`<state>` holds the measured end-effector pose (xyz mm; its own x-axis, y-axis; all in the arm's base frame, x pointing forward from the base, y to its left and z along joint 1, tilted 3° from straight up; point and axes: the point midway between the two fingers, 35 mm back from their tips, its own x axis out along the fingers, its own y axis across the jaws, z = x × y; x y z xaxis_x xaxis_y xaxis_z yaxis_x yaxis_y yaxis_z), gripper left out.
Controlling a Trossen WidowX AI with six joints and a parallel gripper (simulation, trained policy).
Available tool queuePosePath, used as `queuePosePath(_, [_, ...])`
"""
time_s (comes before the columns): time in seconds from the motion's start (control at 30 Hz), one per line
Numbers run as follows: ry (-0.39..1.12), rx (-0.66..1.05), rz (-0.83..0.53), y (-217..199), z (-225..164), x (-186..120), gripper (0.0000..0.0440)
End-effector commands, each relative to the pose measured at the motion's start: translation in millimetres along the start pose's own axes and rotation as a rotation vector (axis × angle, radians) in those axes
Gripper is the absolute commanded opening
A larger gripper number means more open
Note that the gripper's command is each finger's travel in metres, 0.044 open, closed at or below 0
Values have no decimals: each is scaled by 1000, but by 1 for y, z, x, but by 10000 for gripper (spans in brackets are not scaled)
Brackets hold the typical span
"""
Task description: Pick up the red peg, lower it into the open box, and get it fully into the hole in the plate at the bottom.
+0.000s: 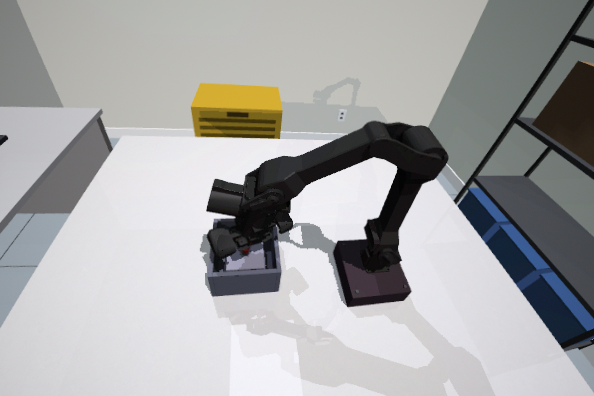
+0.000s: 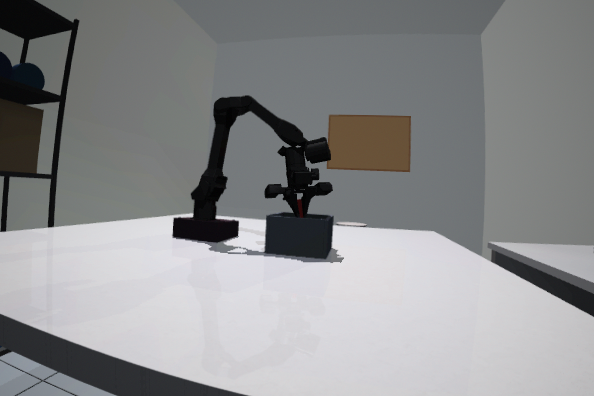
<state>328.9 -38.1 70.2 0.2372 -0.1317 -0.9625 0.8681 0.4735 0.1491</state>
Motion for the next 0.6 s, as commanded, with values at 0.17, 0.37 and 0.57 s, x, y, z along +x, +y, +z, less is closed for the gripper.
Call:
queuePosePath(0.17, [24,-44,-46,0,7,17,166])
queuePosePath(0.37, [4,-59,-33,12,25,19,306])
queuePosePath(0.57, [-20,-71,-26,22,44,19,440])
